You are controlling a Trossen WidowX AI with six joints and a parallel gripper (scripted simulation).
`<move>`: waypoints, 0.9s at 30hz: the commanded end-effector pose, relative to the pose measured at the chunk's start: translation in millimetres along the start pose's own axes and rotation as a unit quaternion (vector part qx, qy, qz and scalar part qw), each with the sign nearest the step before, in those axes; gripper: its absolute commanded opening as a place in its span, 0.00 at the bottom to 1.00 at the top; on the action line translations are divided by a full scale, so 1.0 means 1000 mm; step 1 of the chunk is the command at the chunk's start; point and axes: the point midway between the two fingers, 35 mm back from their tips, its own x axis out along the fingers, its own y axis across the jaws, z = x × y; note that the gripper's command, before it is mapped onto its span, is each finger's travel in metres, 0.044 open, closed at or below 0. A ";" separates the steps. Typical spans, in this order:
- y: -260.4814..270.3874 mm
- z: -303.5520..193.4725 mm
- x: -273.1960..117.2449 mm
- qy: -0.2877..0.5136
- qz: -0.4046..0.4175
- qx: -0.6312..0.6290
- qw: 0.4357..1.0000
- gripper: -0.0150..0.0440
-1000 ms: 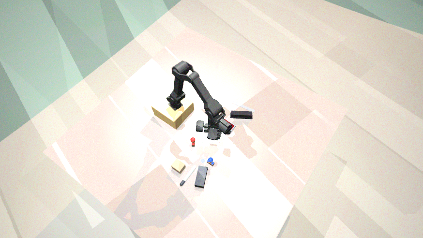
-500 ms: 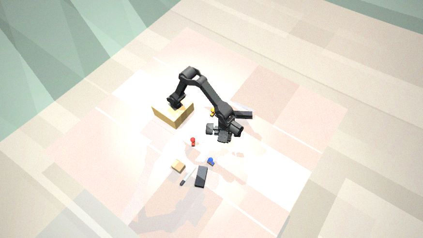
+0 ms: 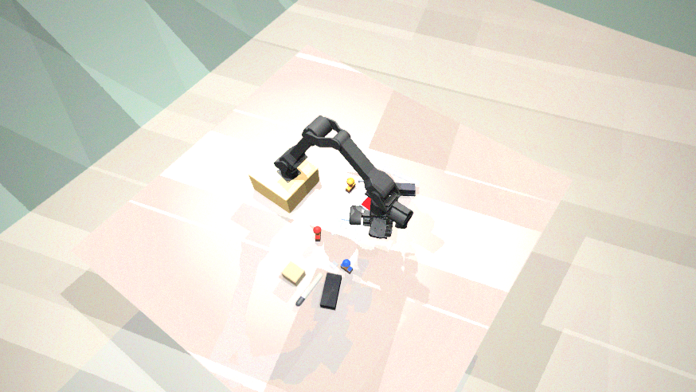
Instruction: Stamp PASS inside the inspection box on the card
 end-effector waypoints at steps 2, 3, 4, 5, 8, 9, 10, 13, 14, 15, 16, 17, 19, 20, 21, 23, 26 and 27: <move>0.002 0.001 0.010 0.001 -0.002 0.002 1.000 0.25; 0.002 0.001 0.012 0.001 -0.002 0.002 1.000 0.25; 0.002 0.001 0.013 0.001 -0.002 0.002 1.000 0.25; 0.002 0.001 0.015 0.001 -0.002 0.002 1.000 0.25; 0.002 0.001 0.020 0.001 -0.002 0.002 1.000 0.25; 0.002 0.001 0.022 0.001 -0.002 0.002 1.000 0.25; 0.002 0.001 0.023 0.001 -0.002 0.002 1.000 0.25; 0.002 0.001 0.028 0.001 -0.002 0.002 1.000 0.25; 0.002 0.001 0.030 0.001 -0.002 0.002 1.000 0.25; 0.002 0.001 0.032 0.001 -0.002 0.002 1.000 0.25; 0.002 0.001 0.033 0.001 -0.002 0.002 1.000 0.25; 0.002 0.001 0.035 0.001 -0.002 0.002 1.000 0.25; 0.002 0.001 0.038 0.001 -0.002 0.002 1.000 0.25; 0.002 0.001 0.040 0.001 -0.002 0.002 1.000 0.25; 0.002 0.001 0.041 0.001 -0.002 0.002 1.000 0.25; 0.002 0.001 0.045 0.001 -0.002 0.002 1.000 0.25; 0.002 0.001 0.050 0.001 -0.002 0.002 1.000 0.25; 0.002 0.001 0.051 0.001 -0.002 0.002 1.000 0.25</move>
